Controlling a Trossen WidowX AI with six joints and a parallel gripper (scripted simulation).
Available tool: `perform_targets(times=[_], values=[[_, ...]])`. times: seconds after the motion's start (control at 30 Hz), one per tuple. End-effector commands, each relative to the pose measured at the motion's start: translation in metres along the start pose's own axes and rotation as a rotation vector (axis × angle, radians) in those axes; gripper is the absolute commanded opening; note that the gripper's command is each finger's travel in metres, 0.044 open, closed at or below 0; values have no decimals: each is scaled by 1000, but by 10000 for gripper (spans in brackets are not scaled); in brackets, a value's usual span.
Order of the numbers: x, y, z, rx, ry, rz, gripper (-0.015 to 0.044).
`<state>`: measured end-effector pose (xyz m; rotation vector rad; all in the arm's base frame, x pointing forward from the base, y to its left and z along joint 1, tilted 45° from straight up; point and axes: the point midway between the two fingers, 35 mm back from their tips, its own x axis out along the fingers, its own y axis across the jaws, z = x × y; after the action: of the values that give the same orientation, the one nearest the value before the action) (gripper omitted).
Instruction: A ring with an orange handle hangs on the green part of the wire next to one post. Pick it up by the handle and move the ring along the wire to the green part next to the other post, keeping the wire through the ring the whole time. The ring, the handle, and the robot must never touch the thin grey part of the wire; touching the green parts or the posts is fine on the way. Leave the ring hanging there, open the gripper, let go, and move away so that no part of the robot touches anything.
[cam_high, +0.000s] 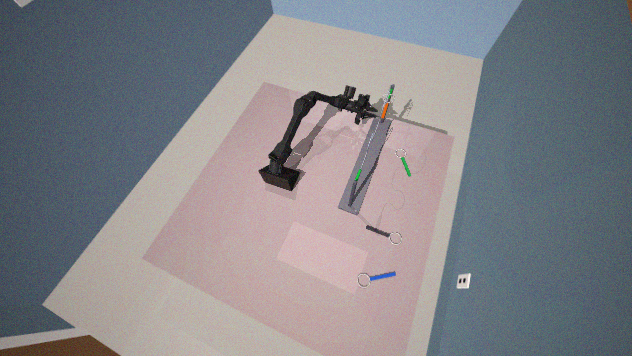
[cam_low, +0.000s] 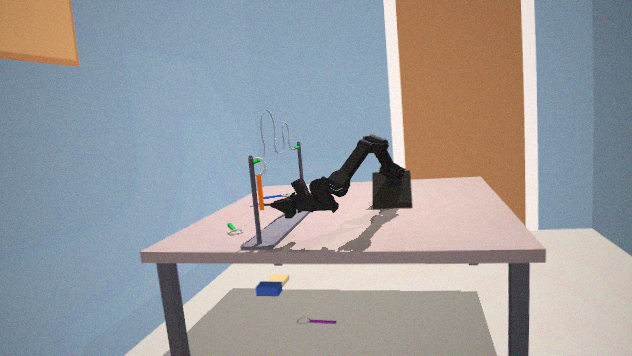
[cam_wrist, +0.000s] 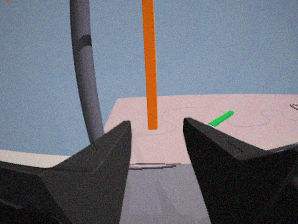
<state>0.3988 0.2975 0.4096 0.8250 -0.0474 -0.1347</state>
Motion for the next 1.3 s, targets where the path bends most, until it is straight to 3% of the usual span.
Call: perform_targets(times=[0.0, 1.27], values=[[8, 2, 2, 0, -1, 3, 160], [67, 2, 3, -2, -4, 7, 160]])
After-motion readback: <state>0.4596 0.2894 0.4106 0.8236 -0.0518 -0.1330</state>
